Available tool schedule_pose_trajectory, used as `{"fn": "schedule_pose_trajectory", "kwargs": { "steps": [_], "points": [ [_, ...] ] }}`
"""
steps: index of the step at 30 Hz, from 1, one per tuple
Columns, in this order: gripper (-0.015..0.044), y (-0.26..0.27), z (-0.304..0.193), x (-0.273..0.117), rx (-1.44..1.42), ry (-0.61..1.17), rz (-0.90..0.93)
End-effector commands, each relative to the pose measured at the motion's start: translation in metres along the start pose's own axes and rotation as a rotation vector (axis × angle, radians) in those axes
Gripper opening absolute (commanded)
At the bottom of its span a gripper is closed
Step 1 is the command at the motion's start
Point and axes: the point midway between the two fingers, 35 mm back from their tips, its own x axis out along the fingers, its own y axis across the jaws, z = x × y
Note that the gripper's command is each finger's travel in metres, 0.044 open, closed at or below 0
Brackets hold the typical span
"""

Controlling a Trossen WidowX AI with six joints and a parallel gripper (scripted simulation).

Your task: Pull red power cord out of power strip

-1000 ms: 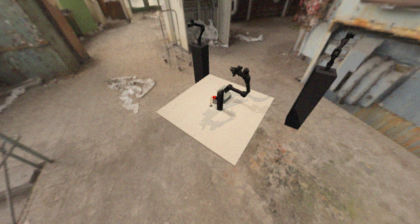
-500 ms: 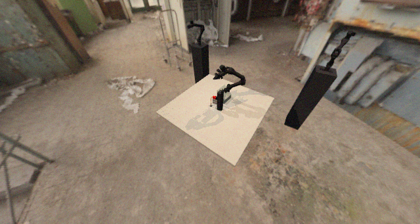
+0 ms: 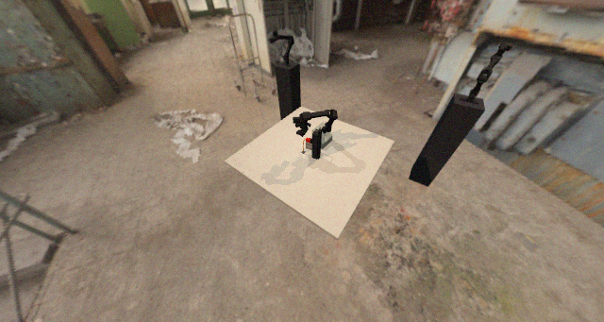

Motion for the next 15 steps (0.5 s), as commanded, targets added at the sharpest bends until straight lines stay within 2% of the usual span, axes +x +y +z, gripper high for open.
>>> {"fn": "schedule_pose_trajectory", "kwargs": {
  "steps": [1, 15],
  "points": [
    [0.0160, 0.003, -0.004, 0.017, -0.022, 0.069, -0.038],
    [0.0160, 0.002, -0.017, 0.016, -0.022, 0.070, -0.038]
  ]
}}
